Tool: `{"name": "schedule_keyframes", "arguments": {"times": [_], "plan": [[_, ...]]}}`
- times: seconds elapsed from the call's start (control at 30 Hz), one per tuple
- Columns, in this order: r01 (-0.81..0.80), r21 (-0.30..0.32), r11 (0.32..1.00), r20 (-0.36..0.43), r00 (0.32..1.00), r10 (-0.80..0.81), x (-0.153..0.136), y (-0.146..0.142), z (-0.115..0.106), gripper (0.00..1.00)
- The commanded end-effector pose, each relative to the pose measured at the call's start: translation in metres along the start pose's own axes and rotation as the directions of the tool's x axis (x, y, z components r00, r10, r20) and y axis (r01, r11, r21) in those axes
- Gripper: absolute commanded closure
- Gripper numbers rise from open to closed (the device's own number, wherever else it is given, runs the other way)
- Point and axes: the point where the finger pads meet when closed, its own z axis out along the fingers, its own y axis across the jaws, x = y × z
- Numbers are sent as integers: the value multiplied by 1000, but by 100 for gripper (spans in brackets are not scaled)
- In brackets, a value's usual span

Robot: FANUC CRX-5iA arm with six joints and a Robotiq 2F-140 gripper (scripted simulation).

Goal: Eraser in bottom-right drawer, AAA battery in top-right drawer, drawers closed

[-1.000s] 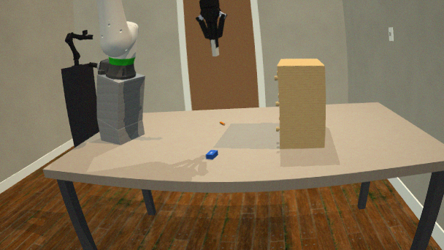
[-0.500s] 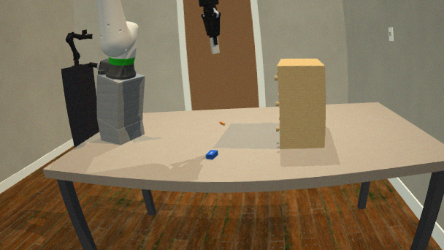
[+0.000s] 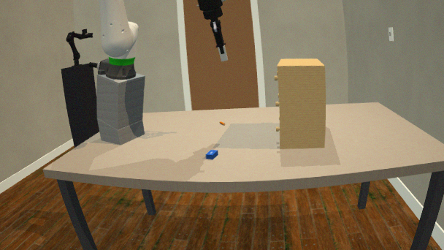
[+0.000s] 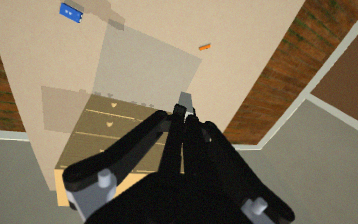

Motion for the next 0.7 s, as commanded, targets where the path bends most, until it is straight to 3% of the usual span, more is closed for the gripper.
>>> {"name": "schedule_keyframes", "arguments": {"times": [0.0,0.07,0.13,0.17,0.2,0.23,0.3,0.4,0.43,0.53,0.57,0.63,0.67], "plan": [[76,-127,989,175,983,-53,-25,35,32,100],[76,-127,989,175,983,-53,-25,35,32,100],[121,-163,979,318,946,-64,-49,46,41,100],[121,-163,979,318,946,-64,-49,46,41,100],[134,-159,978,390,919,-62,-62,46,44,100],[134,-159,978,390,919,-62,-62,46,44,100],[128,-114,985,496,867,-56,-85,32,45,100],[119,-75,990,572,819,-55,-93,20,44,100],[96,-33,995,603,796,-57,-99,6,43,100],[66,19,998,646,761,-63,-103,-11,42,100],[32,69,997,668,740,-70,-103,-28,41,100],[32,69,997,668,740,-70,-103,-28,41,100],[-3,117,993,683,726,-78,-101,-45,41,100]]}}
